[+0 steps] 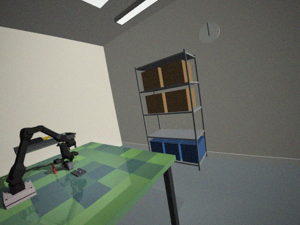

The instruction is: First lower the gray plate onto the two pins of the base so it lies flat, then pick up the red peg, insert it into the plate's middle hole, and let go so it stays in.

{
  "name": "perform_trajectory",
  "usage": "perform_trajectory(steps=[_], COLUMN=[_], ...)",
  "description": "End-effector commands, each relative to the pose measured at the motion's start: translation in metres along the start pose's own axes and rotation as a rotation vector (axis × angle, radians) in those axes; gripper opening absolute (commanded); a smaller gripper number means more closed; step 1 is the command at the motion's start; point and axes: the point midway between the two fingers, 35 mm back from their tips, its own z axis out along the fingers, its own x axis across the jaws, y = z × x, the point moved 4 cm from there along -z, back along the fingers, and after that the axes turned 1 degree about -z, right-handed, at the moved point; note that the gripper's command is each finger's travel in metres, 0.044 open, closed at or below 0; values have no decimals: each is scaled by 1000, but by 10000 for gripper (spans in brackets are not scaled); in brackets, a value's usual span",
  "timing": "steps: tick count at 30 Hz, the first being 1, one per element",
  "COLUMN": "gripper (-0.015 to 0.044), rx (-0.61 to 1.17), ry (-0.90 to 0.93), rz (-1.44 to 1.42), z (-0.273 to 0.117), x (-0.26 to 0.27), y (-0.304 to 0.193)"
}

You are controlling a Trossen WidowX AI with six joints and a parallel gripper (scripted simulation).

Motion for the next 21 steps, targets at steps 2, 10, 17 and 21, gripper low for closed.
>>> perform_trajectory(steps=[2,10,17,21], gripper=[0,0,0,0], rx=[-1,-1,-1,-1], ry=[8,8,9,9], rz=[-4,-4,-4,-4], z=[-14,-39,-61,-74], x=[4,8,9,9], y=[0,1,1,2])
